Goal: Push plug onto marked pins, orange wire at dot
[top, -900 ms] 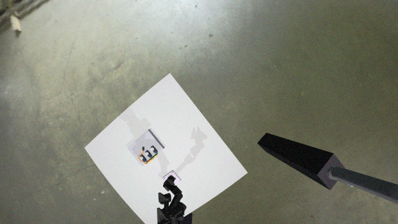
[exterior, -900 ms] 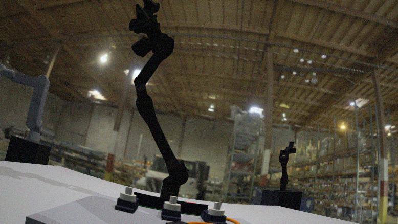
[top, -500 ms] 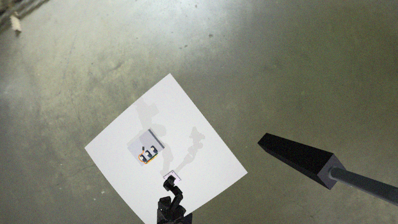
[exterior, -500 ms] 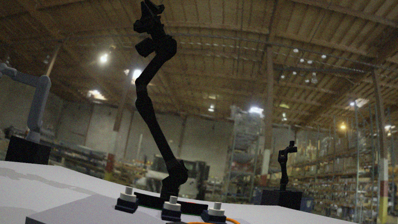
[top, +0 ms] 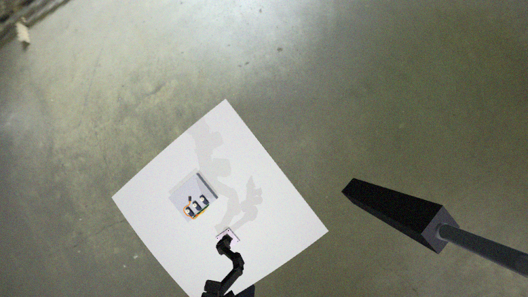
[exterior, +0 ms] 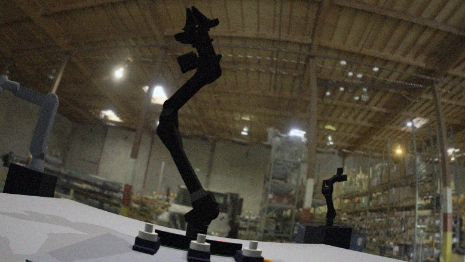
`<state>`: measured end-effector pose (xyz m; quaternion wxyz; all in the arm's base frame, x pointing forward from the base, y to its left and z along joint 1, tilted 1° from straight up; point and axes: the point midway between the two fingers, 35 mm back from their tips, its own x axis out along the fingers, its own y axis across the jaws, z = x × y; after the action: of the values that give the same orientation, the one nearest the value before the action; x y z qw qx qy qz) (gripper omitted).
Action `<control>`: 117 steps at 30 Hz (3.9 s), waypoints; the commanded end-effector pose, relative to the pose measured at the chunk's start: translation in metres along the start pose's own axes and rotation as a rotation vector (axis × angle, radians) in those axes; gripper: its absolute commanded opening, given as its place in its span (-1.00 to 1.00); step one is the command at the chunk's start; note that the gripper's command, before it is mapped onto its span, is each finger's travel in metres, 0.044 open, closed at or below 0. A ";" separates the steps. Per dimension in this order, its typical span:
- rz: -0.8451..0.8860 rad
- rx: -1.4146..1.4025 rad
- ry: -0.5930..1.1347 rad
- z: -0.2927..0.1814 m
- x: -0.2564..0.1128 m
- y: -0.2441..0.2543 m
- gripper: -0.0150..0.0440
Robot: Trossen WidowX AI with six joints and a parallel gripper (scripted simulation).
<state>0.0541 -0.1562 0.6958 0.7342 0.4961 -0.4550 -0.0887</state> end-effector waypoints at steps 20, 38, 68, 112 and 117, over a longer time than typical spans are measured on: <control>0.429 -0.541 0.041 -0.149 -0.067 0.038 -0.10; 0.527 -0.909 0.385 -0.282 -0.098 -0.074 -0.10; 0.022 -1.027 1.138 -0.359 -0.143 -0.337 -0.10; -1.503 -0.745 1.662 -0.399 -0.192 -0.526 -0.10; -1.562 -0.739 1.661 -0.398 -0.196 -0.531 -0.10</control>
<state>0.4141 -0.0460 0.1171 0.6597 0.2983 0.6296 -0.2818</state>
